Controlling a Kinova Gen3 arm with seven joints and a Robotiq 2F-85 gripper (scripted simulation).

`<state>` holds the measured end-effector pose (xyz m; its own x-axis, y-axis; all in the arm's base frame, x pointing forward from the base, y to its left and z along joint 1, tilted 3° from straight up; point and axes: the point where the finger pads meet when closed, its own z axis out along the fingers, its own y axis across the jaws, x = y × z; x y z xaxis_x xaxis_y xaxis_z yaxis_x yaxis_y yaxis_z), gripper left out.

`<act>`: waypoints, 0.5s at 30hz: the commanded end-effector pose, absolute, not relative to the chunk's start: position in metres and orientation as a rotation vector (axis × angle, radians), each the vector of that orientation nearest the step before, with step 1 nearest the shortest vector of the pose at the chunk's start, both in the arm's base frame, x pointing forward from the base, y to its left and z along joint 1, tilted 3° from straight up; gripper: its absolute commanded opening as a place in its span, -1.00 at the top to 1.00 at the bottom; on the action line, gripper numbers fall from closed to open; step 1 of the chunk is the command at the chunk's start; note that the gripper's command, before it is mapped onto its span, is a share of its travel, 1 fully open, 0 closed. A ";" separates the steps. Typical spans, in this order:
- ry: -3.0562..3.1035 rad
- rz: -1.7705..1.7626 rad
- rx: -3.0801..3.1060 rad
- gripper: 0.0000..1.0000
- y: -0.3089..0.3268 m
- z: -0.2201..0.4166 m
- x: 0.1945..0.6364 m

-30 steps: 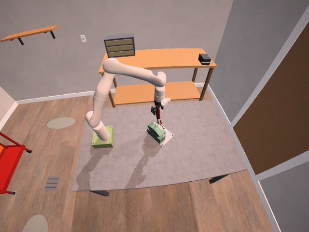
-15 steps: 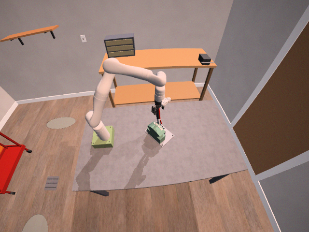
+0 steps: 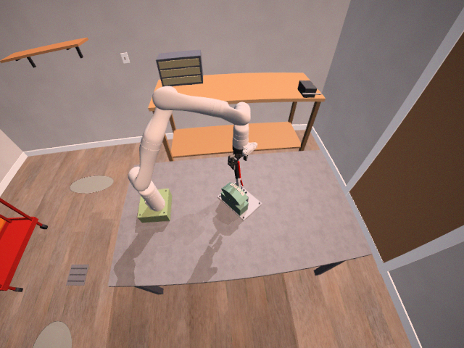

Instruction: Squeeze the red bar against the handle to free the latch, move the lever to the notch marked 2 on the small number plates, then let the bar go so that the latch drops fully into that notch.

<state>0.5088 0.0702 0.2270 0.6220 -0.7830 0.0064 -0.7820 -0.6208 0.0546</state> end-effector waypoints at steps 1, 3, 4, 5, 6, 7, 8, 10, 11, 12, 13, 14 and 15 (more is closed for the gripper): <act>-1.346 -0.017 2.778 -0.95 0.069 0.241 0.510; -1.346 -0.017 2.778 -0.95 0.070 0.247 0.510; -1.346 -0.017 2.778 -0.95 0.070 0.250 0.510; -1.346 -0.017 2.778 -0.95 0.070 0.252 0.510; -1.346 -0.018 2.778 -0.95 0.070 0.255 0.510; -1.345 -0.018 2.778 -0.95 0.070 0.257 0.510; -1.345 -0.018 2.778 -0.95 0.070 0.259 0.510; -1.345 -0.018 2.778 -0.95 0.071 0.263 0.510; -1.345 -0.018 2.778 -0.95 0.071 0.263 0.510; -1.345 -0.018 2.778 -0.95 0.071 0.263 0.510; -1.345 -0.018 2.778 -0.95 0.071 0.265 0.510; -1.345 -0.018 2.778 -0.95 0.071 0.266 0.510; -1.345 -0.018 2.778 -0.95 0.071 0.267 0.510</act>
<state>0.5106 0.0722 0.2597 0.6236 -0.7817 0.0068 -0.7809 -0.6225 0.0522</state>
